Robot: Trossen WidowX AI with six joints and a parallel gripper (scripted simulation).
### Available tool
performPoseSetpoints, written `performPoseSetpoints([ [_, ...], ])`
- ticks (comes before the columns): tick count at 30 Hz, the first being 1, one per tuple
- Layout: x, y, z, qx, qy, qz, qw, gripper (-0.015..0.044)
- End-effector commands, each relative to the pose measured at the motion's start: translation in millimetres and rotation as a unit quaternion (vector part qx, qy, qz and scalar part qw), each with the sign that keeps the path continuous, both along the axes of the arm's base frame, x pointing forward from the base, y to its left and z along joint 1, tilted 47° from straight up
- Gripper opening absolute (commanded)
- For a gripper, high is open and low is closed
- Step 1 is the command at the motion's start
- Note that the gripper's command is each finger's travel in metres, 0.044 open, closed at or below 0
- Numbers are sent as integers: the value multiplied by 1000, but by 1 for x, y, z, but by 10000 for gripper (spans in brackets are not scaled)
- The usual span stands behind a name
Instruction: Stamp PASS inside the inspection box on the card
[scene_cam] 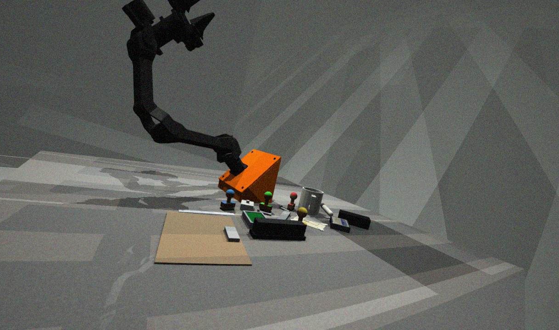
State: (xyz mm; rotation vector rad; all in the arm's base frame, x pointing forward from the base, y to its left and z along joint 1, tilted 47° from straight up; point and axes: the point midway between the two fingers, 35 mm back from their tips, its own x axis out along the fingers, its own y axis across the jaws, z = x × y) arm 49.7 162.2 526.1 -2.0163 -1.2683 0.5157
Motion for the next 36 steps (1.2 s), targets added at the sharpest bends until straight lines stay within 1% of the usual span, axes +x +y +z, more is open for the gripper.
performPoseSetpoints([
  [1, 0, 2, -1, -1, 3, -2, 1000, 374],
  [3, -3, 17, -12, -8, 29, -22, 999, 321],
  [7, 3, 59, -53, -23, 111, -91, 989, 216],
  [10, 18, 85, -88, -27, 176, -153, 972, 216],
  [13, 42, 103, -128, -25, 236, -227, 945, 216],
  [19, 99, 110, -205, 2, 336, -378, 863, 216],
  [25, 148, 91, -277, 78, 428, -508, 743, 216],
  [28, 165, 76, -307, 112, 451, -562, 684, 216],
  [32, 188, 42, -355, 172, 467, -653, 572, 216],
  [36, 201, 3, -396, 232, 457, -727, 457, 216],
])
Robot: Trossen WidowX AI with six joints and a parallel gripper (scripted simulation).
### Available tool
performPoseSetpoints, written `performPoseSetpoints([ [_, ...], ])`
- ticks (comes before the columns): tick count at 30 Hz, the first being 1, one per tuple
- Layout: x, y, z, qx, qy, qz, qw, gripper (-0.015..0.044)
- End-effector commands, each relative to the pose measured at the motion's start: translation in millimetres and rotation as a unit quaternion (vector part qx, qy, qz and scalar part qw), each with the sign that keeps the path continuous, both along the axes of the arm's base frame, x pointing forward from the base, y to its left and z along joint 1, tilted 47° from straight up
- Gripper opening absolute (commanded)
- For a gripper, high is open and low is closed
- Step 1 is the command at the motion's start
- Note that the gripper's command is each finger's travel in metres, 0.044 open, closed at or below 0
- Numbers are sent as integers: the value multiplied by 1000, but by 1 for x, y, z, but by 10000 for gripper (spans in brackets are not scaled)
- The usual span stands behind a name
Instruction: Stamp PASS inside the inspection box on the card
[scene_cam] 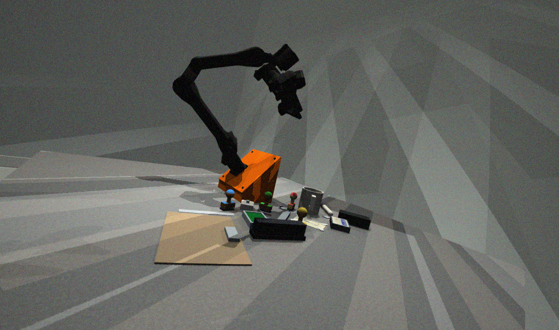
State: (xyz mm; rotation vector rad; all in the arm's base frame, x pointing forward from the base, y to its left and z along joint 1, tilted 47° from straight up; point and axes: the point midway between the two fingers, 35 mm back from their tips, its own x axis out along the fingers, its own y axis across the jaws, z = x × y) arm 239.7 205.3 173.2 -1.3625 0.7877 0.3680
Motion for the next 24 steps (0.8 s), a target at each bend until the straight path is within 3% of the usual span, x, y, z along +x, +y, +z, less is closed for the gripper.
performPoseSetpoints([
  [1, 12, -51, -53, 14, 28, -183, 983, 216],
  [6, 10, -108, -98, 17, 30, -372, 928, 216],
  [12, -13, -171, -136, -1, 5, -568, 823, 216],
  [24, -14, -168, -148, -1, 3, -575, 818, 216],
])
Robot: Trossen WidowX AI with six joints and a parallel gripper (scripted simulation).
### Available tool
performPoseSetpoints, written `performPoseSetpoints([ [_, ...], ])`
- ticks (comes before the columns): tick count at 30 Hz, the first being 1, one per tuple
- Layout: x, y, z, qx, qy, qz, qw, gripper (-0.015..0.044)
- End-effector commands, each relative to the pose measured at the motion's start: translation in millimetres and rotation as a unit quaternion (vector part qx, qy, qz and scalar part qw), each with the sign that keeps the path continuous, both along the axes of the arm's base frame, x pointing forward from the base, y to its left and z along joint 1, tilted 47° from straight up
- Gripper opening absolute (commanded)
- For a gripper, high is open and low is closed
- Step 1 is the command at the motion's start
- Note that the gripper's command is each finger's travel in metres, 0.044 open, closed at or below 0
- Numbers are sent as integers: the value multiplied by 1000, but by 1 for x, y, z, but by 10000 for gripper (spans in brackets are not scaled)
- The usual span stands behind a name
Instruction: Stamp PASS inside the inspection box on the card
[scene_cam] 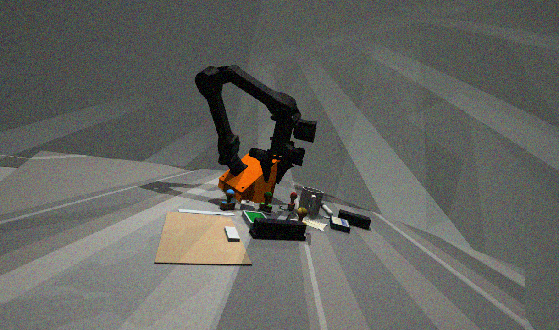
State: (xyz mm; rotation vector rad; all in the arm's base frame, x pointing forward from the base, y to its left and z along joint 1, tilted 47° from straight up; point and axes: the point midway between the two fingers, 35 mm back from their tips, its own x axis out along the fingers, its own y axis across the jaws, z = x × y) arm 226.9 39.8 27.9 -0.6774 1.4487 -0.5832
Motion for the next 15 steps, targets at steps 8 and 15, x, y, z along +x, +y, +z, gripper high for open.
performPoseSetpoints([
  [8, 1, -12, -12, 1, 0, -4, 1000, 216],
  [15, 2, -20, -20, 1, 0, -4, 1000, 216],
])
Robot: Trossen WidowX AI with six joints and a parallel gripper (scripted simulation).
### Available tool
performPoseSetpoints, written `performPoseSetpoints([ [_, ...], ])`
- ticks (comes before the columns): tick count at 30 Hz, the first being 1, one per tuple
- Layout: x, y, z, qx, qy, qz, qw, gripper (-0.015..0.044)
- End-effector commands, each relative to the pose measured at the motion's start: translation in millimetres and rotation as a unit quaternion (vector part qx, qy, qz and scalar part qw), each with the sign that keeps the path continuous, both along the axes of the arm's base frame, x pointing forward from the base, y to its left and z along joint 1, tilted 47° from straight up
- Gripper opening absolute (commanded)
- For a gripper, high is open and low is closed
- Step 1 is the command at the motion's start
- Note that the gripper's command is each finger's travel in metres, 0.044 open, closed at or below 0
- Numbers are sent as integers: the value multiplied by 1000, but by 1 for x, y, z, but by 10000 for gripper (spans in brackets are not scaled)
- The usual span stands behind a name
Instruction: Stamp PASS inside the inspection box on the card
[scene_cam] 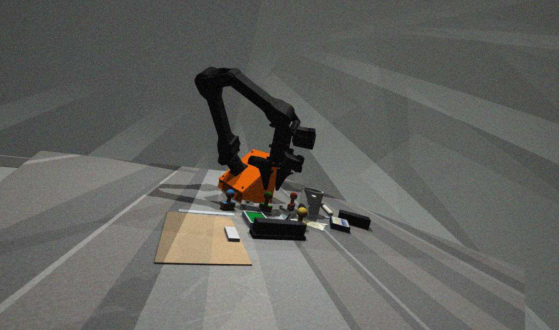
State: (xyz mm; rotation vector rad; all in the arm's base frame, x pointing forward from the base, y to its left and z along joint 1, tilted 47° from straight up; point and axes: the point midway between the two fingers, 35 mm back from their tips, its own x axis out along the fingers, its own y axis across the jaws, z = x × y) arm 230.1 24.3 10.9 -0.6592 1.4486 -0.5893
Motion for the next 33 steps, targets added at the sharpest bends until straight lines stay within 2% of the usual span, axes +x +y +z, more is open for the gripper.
performPoseSetpoints([
  [1, -1, -6, -5, -3, 4, 2, 1000, 216],
  [31, -2, -40, -32, -6, 3, 2, 1000, 216],
  [33, -1, -38, -31, -4, 0, -1, 1000, 164],
])
